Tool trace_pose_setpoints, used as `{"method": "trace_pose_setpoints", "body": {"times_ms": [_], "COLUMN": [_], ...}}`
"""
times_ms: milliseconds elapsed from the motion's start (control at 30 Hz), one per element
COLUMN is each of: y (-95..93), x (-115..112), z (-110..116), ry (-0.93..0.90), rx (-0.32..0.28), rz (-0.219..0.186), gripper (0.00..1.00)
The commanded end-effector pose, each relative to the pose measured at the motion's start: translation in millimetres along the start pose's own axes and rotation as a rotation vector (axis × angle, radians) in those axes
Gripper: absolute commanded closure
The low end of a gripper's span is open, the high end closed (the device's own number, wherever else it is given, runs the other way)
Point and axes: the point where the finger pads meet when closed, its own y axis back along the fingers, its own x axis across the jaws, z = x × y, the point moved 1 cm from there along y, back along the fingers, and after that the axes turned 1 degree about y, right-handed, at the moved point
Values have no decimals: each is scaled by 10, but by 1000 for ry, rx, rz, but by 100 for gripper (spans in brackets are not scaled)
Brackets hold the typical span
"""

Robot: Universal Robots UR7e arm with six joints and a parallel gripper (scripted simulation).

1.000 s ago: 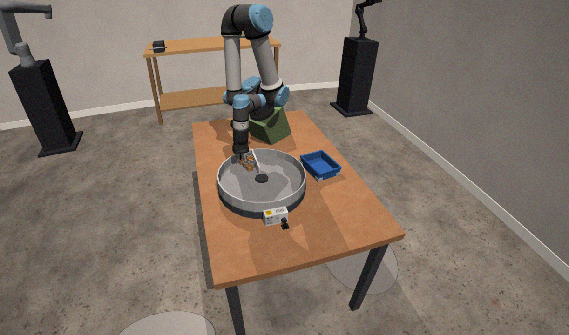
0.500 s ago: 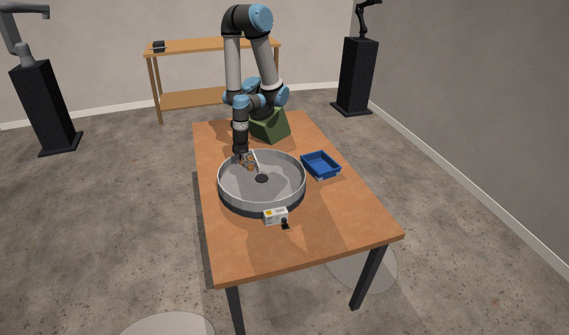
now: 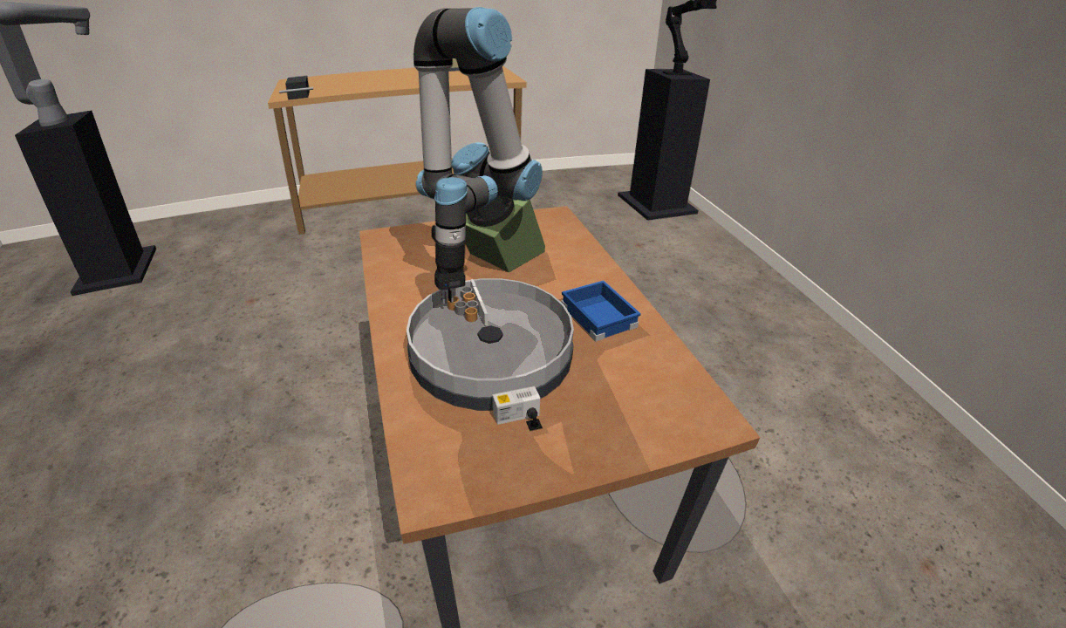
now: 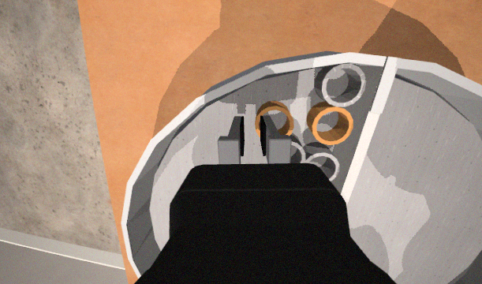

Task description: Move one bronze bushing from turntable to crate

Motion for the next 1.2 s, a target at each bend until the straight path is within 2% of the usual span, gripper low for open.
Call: {"method": "trace_pose_setpoints", "body": {"times_ms": [0, 167, 200, 333, 733, 767, 900, 1167], "y": [-40, -40, -8, -41, -41, -10, -43, -43], "x": [32, 32, -1, 16, 16, -15, 2, 2], "z": [-17, -17, 5, -1, -1, 20, 15, 15], "ry": [0, 0, 0, 0, 0, 0, 0, 0], "rx": [10, 10, 1, 10, 10, 1, 10, 10], "rz": [16, 16, 3, 16, 16, 4, 16, 16], "gripper": [60, 60, 60, 60, 60, 60, 60, 60]}}
